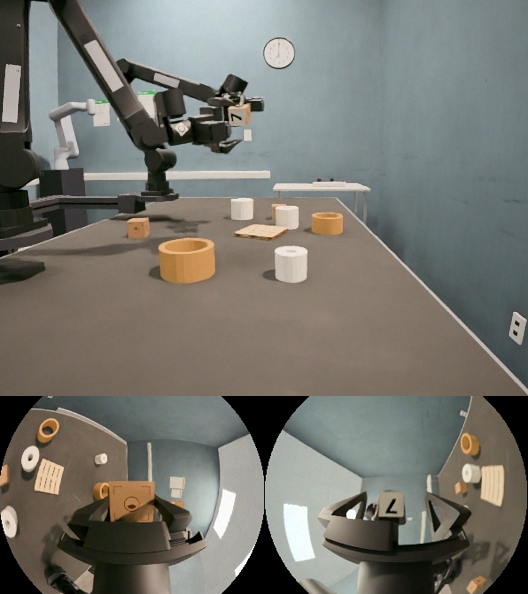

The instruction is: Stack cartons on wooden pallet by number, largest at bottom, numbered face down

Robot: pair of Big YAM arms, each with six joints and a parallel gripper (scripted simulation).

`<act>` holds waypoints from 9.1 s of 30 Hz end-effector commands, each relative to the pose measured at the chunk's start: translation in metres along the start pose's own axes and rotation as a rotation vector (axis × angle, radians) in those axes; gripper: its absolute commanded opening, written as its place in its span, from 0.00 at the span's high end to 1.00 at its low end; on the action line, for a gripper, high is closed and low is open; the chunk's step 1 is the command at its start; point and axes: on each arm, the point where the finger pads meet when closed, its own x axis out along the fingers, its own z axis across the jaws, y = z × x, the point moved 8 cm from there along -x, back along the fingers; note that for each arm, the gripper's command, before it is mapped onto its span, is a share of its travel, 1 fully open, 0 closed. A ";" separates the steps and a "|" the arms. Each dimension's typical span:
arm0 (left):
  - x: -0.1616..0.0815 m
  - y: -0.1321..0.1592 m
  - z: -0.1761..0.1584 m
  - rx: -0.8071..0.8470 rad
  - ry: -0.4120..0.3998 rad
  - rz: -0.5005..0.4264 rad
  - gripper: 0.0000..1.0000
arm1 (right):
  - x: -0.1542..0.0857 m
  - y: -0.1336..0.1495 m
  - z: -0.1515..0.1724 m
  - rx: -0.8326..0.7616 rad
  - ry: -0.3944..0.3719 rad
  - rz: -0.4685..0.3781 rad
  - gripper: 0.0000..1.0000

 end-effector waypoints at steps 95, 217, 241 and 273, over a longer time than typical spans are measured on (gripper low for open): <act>-0.142 -0.040 0.150 0.209 0.010 -0.042 0.54 | -0.081 -0.197 0.058 -1.176 0.942 -0.171 0.00; -0.293 -0.029 0.350 -0.114 -1.347 -0.566 0.54 | -0.152 -0.222 0.074 -1.266 1.295 0.016 0.00; -0.284 -0.024 0.373 -0.128 -1.344 -0.548 0.54 | -0.152 -0.222 0.074 -1.266 1.295 0.016 0.00; -0.273 -0.015 0.392 -0.131 -1.342 -0.558 0.54 | -0.152 -0.222 0.074 -1.266 1.295 0.016 0.00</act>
